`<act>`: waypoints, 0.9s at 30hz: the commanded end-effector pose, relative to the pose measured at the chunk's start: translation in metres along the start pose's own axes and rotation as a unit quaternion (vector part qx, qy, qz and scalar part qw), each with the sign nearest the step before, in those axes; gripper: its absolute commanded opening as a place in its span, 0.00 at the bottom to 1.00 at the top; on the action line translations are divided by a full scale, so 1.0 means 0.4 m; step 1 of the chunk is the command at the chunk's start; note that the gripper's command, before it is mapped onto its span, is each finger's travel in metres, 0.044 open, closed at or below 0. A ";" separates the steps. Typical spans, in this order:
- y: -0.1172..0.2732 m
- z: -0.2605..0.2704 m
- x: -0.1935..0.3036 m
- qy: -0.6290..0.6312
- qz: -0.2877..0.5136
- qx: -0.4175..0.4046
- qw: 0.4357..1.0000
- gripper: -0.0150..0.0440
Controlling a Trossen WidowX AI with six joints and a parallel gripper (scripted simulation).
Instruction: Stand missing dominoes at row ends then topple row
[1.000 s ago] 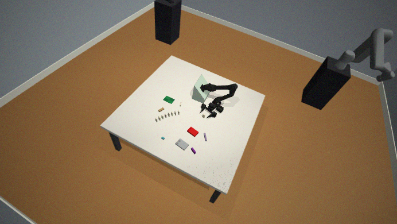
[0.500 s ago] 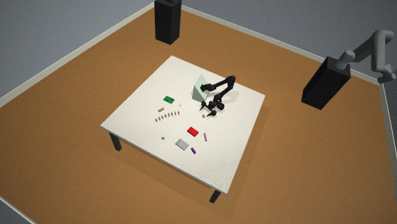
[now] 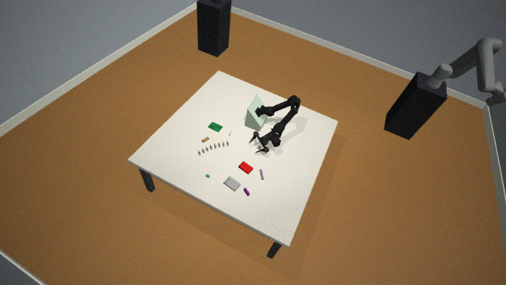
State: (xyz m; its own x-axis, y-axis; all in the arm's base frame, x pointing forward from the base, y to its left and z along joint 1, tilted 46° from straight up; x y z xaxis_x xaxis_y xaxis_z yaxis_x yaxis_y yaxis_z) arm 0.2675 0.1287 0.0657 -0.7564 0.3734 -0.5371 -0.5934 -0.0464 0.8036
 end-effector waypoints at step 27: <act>0.084 -0.042 -0.030 -0.013 0.375 -0.264 0.888 1.00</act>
State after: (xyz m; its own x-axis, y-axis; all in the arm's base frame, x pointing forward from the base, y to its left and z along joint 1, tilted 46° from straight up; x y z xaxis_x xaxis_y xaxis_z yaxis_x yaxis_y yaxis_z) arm 0.2562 0.0934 0.1098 -0.9932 0.0774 0.0864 0.0054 -0.7135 0.7007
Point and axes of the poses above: the point midway between the two fingers, 35 mm back from their tips, its own y axis back along the fingers, its own z axis across the jaws, x = y × z, the point moved 3 cm from there along y, back along the fingers, and after that the axes turned 7 degrees about y, right-handed, at the moved point
